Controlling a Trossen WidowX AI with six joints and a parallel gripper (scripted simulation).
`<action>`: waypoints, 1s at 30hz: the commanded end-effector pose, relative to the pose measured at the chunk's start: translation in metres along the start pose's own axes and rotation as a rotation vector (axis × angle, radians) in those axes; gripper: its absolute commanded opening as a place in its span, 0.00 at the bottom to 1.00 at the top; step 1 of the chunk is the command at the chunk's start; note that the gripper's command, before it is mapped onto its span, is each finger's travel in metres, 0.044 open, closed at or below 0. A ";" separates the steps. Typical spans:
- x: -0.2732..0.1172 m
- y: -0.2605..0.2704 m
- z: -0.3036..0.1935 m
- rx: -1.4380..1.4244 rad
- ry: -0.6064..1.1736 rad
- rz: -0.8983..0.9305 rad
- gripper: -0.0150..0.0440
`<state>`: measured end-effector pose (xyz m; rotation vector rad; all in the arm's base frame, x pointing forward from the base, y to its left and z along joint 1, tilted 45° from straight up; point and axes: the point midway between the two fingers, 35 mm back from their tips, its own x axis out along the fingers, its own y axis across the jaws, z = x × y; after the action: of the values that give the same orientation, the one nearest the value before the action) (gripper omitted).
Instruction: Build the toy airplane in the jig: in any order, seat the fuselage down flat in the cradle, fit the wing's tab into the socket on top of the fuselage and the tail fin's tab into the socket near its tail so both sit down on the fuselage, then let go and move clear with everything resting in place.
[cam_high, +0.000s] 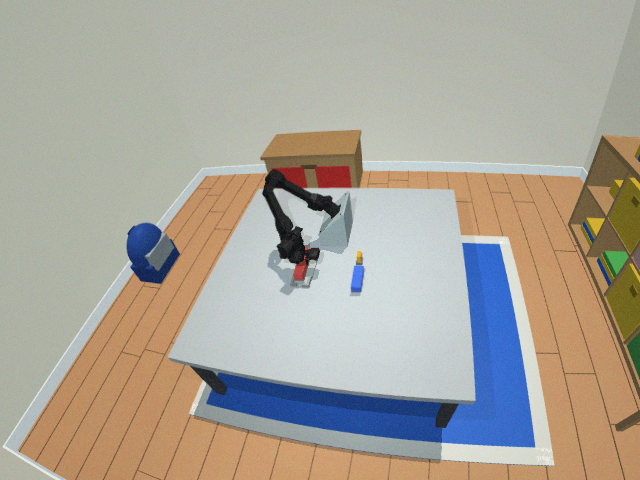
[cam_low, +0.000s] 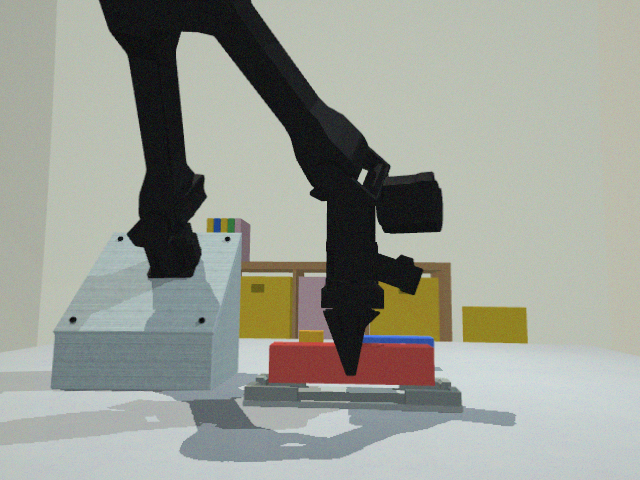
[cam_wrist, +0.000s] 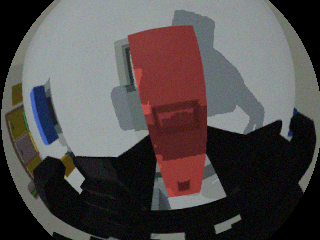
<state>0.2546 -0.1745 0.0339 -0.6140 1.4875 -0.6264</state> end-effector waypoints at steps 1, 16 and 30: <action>0.000 0.000 0.000 0.002 0.000 0.000 0.53; 0.000 0.000 0.000 0.002 0.000 0.000 1.00; -0.107 0.000 0.000 -0.008 -0.002 0.010 1.00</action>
<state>0.2593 -0.1301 0.0696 -0.6083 1.5033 -0.5977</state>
